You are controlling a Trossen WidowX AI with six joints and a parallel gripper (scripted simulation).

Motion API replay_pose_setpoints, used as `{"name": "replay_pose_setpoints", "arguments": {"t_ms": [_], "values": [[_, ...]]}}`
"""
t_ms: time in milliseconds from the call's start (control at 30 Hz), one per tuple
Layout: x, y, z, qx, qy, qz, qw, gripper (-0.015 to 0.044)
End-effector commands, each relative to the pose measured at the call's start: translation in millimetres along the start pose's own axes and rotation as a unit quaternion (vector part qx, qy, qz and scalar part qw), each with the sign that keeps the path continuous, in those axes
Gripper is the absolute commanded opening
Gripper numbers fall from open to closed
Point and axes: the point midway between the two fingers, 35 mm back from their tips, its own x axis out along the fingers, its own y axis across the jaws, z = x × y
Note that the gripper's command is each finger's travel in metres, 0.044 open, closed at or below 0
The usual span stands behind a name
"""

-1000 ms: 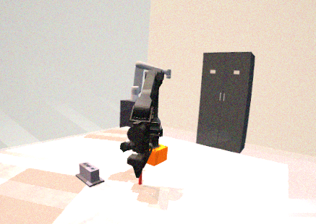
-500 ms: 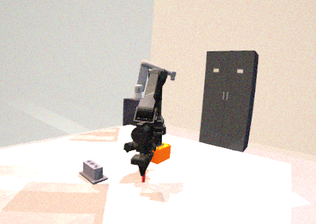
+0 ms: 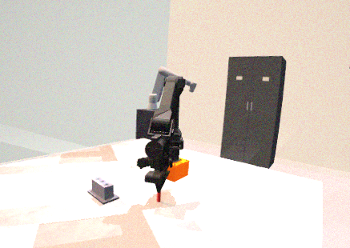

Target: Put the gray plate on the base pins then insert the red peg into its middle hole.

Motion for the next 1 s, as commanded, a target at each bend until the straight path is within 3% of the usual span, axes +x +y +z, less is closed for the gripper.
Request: {"name": "replay_pose_setpoints", "arguments": {"t_ms": [0, 900, 967], "values": [[-2.6, 0.6, -0.4, 0.002, 0.002, 0.000, 1.000, 0.0000], [-84.3, 5.3, -0.1, 0.002, 0.002, 0.001, 1.000, 0.0000], [-72.3, 3.4, 1.7, 0.001, 0.000, -0.006, 1.000, 0.0000]]}}
